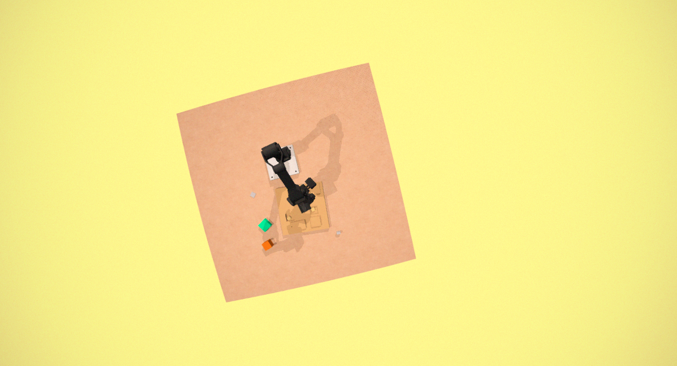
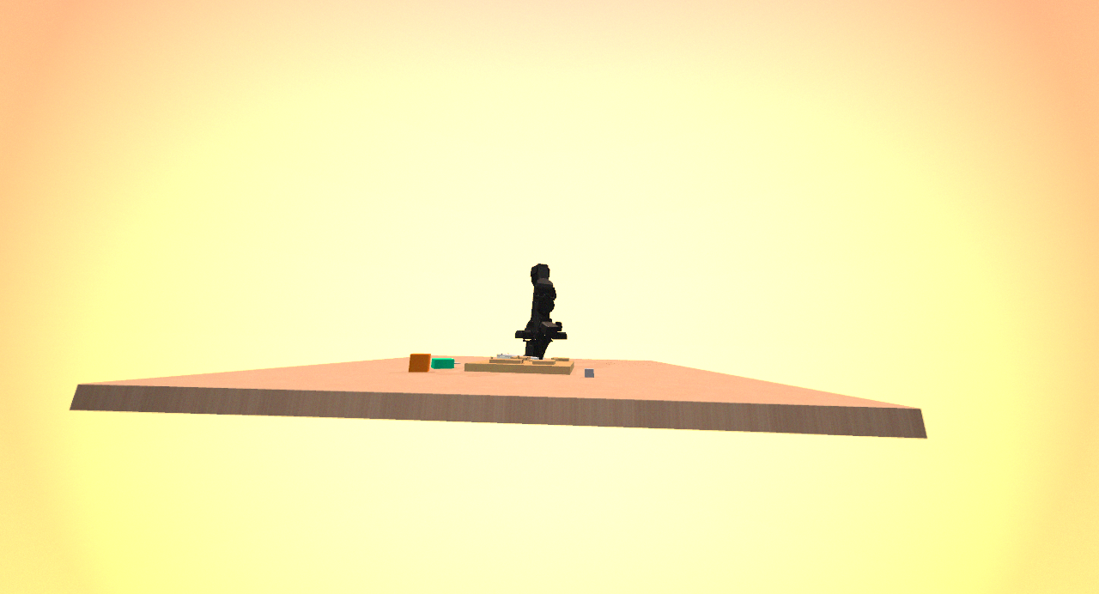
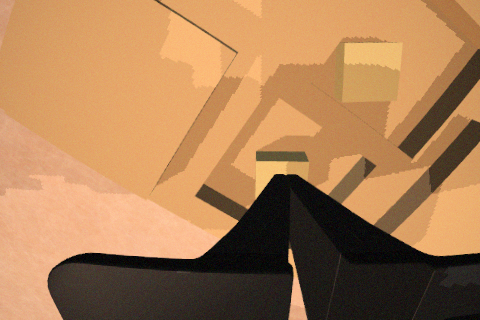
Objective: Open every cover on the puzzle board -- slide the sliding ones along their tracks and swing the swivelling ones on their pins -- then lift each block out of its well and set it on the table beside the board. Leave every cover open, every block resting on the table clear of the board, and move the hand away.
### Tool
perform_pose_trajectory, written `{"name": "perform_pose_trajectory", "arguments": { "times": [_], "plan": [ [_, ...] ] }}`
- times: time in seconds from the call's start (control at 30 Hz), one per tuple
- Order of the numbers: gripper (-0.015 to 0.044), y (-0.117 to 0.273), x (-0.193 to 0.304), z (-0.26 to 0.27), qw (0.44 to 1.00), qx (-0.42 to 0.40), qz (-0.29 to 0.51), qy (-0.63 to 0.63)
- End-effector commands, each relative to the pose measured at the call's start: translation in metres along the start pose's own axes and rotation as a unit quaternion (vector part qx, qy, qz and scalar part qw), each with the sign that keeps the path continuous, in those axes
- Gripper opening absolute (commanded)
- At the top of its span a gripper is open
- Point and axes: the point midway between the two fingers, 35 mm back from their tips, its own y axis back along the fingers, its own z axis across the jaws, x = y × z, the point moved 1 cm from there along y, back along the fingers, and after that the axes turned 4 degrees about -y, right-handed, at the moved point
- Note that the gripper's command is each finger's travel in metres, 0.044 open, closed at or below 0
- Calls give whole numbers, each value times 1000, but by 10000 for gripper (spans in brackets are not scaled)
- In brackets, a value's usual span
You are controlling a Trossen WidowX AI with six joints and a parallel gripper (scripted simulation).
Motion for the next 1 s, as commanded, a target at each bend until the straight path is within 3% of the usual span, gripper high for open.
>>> {"name": "perform_pose_trajectory", "arguments": {
  "times": [0.0,0.97],
  "plan": [
    [0,-1,0,1,1000,-2,0,-2],
    [0,-7,-3,-1,1000,-2,0,-2]
  ]
}}
